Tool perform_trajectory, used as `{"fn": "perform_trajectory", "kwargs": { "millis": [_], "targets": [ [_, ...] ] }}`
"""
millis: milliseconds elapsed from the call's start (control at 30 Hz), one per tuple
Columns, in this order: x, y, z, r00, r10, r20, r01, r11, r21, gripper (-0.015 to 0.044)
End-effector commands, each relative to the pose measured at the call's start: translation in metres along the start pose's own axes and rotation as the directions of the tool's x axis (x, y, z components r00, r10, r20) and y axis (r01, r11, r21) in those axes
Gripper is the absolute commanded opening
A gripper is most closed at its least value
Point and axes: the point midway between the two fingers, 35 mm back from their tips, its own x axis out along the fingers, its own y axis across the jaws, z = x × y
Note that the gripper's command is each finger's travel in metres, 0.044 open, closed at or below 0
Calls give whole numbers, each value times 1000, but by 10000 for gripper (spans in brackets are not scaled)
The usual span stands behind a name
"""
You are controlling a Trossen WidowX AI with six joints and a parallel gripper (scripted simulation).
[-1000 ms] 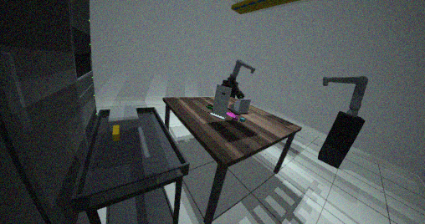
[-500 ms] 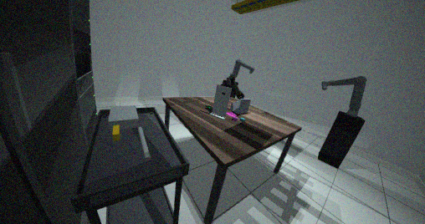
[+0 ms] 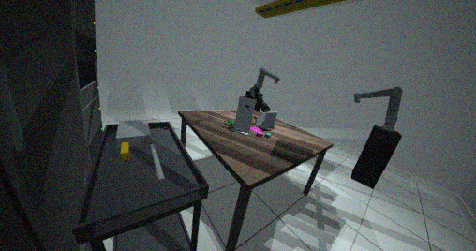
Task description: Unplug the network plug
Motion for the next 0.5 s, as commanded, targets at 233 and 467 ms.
{"fn": "perform_trajectory", "kwargs": {
  "millis": [233,467],
  "targets": [
    [0,1,1,1000,1,4,-1,1000,3,43],
    [0,1,1,1000,1,4,-1,1000,3,0]
  ]
}}
